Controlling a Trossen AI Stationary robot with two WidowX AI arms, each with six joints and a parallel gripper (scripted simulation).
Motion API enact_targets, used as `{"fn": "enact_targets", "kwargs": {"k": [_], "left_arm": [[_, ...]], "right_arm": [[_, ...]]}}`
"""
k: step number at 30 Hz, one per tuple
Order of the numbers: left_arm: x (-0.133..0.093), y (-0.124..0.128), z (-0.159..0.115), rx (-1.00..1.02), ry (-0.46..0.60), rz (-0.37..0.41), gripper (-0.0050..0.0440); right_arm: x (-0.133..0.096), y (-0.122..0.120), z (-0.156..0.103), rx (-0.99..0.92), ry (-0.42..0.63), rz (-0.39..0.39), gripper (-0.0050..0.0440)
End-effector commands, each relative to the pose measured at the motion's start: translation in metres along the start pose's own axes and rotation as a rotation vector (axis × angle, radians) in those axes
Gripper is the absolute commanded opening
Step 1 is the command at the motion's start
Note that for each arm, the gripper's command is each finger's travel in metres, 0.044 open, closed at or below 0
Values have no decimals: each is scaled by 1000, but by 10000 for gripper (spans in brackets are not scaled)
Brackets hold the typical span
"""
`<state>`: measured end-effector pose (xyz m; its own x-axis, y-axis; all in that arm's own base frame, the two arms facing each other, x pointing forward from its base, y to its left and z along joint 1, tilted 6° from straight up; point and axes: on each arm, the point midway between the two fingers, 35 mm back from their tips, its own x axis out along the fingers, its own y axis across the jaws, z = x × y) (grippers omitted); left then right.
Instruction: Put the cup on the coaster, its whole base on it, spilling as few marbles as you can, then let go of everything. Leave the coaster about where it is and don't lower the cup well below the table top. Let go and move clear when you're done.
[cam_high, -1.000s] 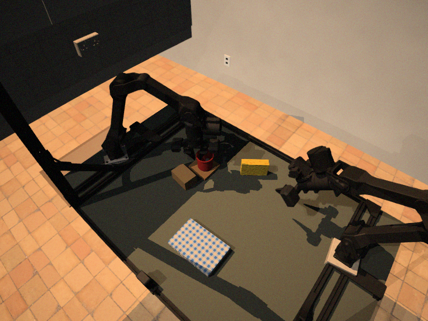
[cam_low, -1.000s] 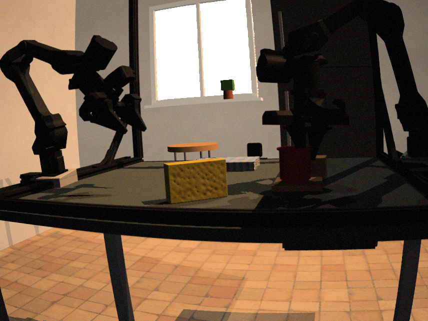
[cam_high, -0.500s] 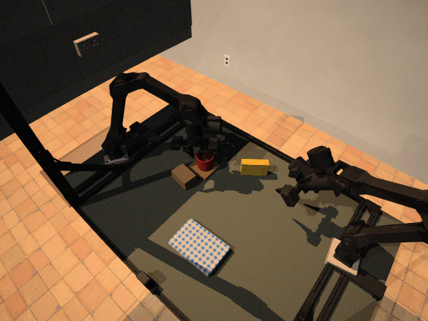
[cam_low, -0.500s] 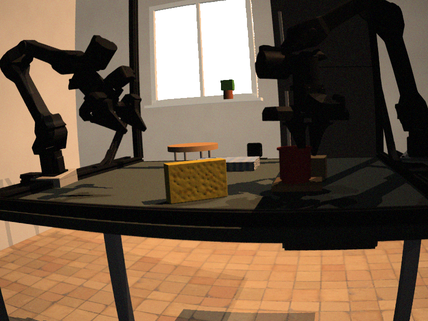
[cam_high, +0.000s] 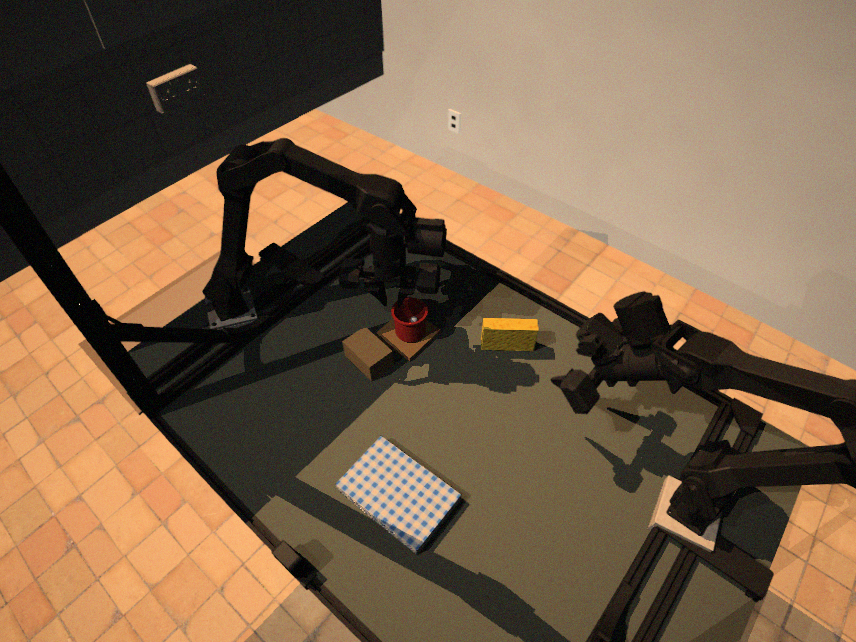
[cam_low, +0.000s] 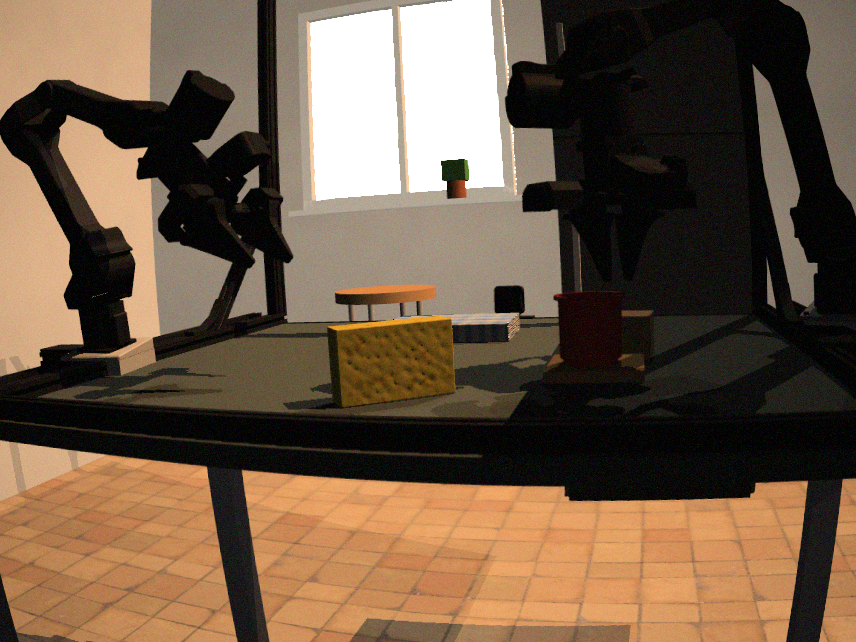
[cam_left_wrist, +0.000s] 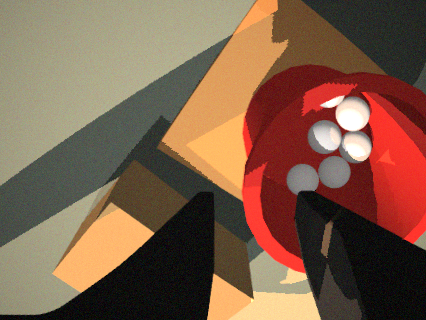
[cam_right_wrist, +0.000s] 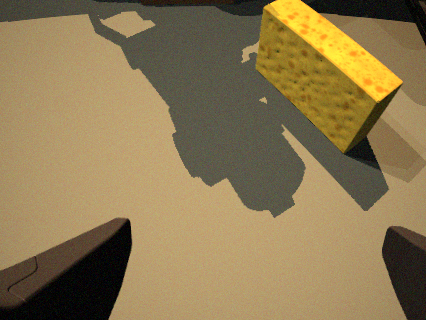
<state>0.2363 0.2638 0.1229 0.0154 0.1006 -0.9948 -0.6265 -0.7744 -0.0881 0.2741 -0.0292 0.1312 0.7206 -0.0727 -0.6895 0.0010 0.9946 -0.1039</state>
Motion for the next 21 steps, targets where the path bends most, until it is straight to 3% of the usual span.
{"fn": "enact_targets", "kwargs": {"k": [1, 4, 12, 17, 21], "left_arm": [[-9, 0, 0, -2, 1, -5, 115], [-9, 1, 0, -2, 1, -5, 115], [-4, 1, 0, 0, 0, 2, 307], [-12, 0, 0, 0, 0, 1, 427], [-19, 0, 0, 0, 0, 1, 440]], "right_arm": [[0, 0, 0, 0, 0, 0, 400], [0, 0, 0, 0, 0, 0, 400], [0, 0, 0, 0, 0, 0, 400], [0, 0, 0, 0, 0, 0, 400], [0, 0, 0, 0, 0, 0, 400]]}}
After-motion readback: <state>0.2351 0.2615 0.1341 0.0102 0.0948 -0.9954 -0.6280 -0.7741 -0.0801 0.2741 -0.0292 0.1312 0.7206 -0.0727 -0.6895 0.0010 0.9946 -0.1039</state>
